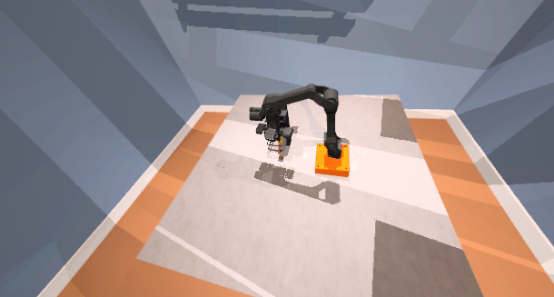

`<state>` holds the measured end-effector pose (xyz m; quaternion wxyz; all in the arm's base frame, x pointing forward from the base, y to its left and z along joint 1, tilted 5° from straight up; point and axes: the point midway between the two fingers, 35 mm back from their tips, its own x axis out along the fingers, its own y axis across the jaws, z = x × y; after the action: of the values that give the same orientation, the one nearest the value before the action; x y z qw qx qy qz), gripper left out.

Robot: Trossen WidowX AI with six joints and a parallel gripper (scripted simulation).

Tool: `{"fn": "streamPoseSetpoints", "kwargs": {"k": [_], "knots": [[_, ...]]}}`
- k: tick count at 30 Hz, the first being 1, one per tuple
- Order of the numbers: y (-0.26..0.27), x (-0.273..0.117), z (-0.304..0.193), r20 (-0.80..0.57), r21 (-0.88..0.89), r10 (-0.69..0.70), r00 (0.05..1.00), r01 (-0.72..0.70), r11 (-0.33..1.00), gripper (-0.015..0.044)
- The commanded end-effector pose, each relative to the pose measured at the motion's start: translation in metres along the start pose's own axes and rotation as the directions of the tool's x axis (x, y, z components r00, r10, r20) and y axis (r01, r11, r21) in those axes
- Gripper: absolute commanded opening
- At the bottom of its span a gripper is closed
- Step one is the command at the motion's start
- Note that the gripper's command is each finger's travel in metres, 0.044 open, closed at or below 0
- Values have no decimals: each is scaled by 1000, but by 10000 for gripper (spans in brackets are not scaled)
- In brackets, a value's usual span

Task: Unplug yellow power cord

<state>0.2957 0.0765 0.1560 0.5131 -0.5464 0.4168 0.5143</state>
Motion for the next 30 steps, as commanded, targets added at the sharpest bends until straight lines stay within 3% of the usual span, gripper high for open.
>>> {"fn": "streamPoseSetpoints", "kwargs": {"k": [1,30], "knots": [[9,3,2,2,-15,42,999,-42,999,160],[9,3,-36,-2,-16,42,999,-42,999,160]]}}
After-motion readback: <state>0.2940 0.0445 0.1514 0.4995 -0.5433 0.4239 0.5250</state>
